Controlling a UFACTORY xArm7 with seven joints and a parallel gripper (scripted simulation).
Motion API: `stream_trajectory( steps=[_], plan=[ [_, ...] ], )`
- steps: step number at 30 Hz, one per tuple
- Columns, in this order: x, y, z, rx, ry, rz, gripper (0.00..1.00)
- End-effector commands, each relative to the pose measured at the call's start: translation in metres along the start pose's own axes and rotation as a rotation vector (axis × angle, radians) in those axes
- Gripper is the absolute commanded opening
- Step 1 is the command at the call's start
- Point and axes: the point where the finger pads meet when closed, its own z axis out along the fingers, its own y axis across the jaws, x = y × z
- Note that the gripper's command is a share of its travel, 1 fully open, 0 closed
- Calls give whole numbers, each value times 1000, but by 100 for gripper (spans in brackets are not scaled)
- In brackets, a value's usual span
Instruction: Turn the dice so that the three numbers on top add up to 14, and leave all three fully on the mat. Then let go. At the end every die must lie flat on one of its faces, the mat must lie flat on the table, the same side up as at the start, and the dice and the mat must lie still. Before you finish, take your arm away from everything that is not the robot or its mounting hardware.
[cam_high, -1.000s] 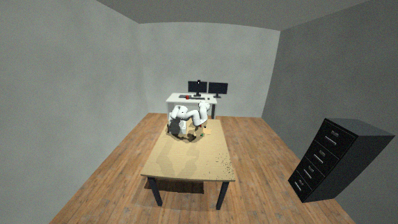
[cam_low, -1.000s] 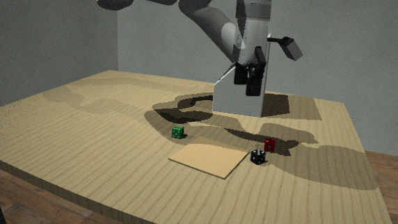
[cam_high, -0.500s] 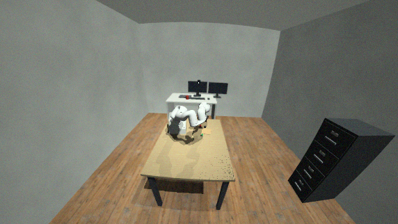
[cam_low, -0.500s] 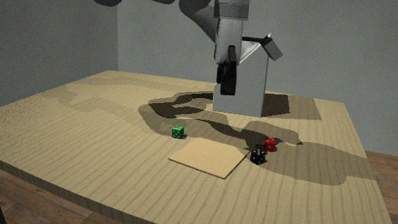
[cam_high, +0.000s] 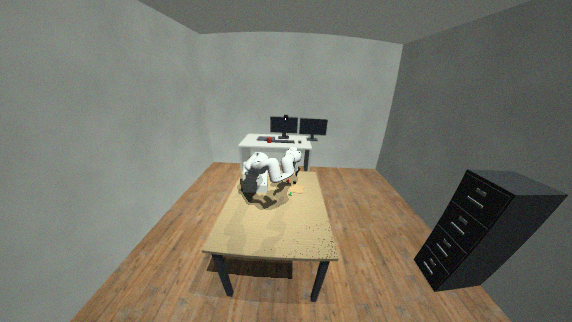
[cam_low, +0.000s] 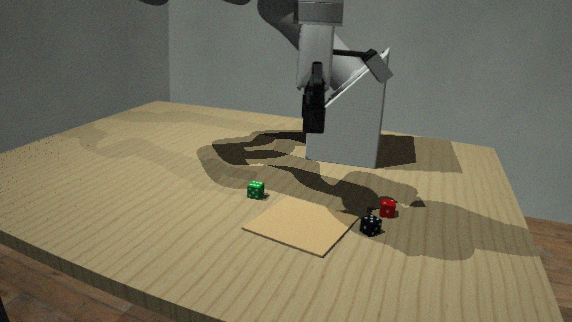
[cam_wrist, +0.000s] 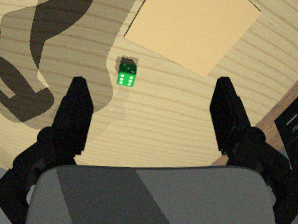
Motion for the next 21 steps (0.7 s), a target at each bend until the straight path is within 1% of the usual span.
stream_trajectory(
  steps=[1, 16, 18, 21],
  plan=[
    [-44, -12, 1, -1, -2, 126, 100],
    [-44, -12, 1, -1, -2, 126, 100],
    [-75, -27, 4, 3, -3, 227, 100],
    [-75, -27, 4, 3, -3, 227, 100]
  ],
)
